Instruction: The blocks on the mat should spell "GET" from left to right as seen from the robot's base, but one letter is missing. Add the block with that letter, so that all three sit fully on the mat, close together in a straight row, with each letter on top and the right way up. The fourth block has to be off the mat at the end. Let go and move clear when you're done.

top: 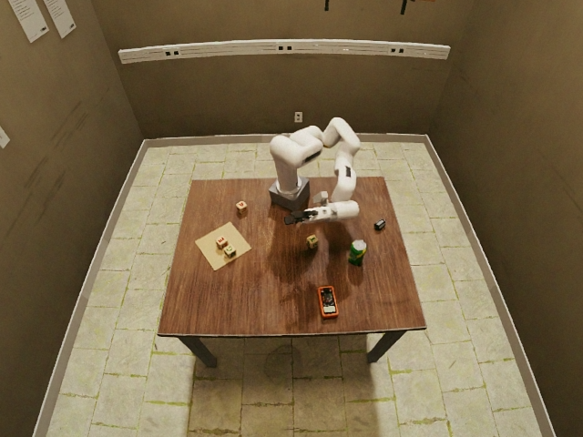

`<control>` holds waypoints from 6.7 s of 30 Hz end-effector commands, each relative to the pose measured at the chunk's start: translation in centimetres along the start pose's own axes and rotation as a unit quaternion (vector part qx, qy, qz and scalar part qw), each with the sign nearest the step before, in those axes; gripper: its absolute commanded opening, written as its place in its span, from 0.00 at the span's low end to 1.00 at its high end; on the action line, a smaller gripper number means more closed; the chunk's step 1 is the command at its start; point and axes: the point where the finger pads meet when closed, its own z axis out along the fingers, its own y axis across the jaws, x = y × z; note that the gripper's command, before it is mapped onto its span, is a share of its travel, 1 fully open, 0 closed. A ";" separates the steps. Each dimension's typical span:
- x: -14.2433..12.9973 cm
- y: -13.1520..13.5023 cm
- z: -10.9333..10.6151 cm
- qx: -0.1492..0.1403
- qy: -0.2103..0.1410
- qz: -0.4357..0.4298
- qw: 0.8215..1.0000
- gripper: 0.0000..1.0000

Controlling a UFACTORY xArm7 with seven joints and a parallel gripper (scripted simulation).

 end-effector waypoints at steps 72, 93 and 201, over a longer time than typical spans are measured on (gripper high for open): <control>-5.1 10.2 -20.7 -0.641 -0.409 -0.014 0.649 1.00; -5.1 10.2 -20.7 -0.642 -0.409 -0.013 0.649 1.00; 22.9 22.9 7.2 -0.642 -0.409 -0.014 0.649 1.00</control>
